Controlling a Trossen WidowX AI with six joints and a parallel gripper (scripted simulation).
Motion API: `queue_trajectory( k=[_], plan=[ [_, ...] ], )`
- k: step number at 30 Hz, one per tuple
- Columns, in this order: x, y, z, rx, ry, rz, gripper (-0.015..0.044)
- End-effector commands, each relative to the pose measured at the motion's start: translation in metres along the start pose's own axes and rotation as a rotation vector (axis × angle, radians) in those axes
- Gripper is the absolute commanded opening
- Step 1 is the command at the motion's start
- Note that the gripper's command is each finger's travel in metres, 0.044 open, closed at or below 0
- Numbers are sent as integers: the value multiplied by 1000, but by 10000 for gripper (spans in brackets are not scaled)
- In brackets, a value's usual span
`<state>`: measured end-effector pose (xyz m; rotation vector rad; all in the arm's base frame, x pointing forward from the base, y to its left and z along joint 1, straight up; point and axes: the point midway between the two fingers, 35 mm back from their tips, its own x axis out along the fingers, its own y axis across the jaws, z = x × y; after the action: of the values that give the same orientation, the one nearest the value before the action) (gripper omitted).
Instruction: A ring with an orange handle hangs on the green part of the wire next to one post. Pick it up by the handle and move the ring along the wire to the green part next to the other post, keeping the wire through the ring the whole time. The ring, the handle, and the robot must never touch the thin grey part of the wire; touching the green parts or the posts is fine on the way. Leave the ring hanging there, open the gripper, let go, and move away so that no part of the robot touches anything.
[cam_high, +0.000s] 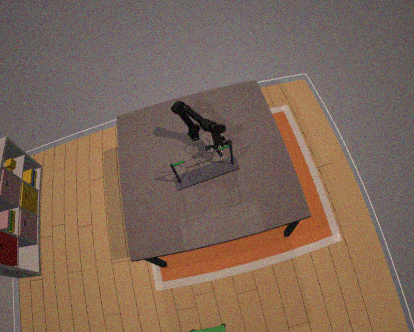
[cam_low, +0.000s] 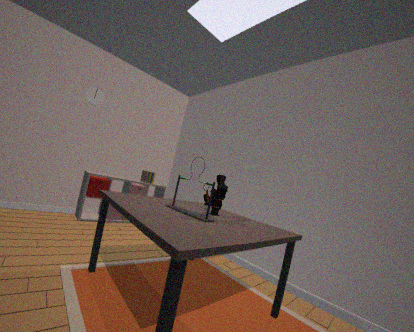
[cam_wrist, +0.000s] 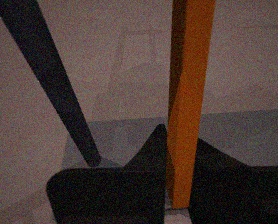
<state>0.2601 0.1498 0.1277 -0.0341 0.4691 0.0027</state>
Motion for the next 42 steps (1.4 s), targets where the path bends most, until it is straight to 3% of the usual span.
queue_trajectory(
  k=[1,4,16,30,42],
  plan=[
    [1,0,-1,4,0,-5,-150],
    [1,0,-1,4,0,-5,-150],
    [-2,0,0,0,1,0,160],
    [-47,0,-1,4,5,-4,160],
    [-49,0,-1,4,4,-4,160]
  ],
)
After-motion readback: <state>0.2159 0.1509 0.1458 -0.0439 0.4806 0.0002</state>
